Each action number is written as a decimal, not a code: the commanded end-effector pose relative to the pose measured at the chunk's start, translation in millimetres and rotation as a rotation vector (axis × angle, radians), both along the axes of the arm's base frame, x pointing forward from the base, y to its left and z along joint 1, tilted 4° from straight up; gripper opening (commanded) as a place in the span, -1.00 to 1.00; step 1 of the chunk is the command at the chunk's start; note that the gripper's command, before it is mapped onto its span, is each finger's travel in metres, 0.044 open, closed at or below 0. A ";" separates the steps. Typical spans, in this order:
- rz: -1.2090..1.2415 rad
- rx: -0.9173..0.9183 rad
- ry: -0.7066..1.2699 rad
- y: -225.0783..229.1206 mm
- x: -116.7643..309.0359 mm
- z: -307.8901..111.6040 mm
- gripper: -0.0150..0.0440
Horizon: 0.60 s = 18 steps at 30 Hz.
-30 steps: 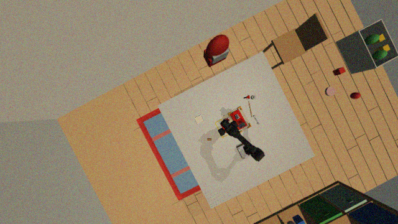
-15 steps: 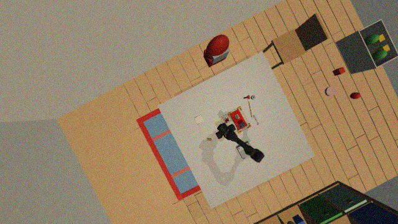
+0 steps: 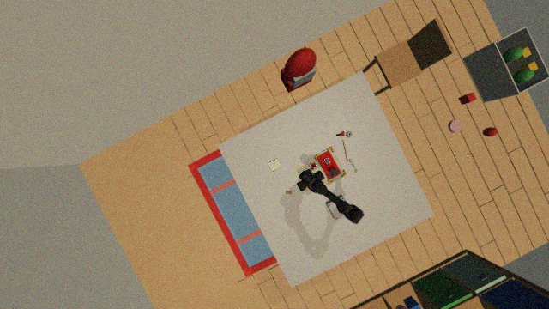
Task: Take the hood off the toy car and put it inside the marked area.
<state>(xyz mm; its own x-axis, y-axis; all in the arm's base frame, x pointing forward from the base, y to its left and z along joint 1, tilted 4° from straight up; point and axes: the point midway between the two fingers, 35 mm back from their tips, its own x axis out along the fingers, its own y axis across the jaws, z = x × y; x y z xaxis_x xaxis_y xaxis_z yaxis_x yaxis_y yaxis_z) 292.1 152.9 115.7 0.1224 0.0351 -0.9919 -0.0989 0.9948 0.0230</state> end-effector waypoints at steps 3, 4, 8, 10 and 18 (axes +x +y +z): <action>-0.004 -0.007 0.007 -1.2 -0.7 -7.9 -0.49; -0.004 -0.007 0.007 -1.1 -0.5 -8.8 -0.49; -0.004 -0.007 0.007 -0.9 0.0 -12.4 -0.49; -0.004 -0.007 0.007 -0.9 0.3 -14.2 -0.49; -0.004 -0.007 0.007 -0.6 1.2 -21.4 -0.49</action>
<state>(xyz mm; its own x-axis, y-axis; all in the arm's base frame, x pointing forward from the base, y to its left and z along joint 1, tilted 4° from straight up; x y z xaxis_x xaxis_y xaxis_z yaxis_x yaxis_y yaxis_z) 294.7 153.7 99.5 0.1225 0.0350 -0.9919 -0.0974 0.9950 0.0230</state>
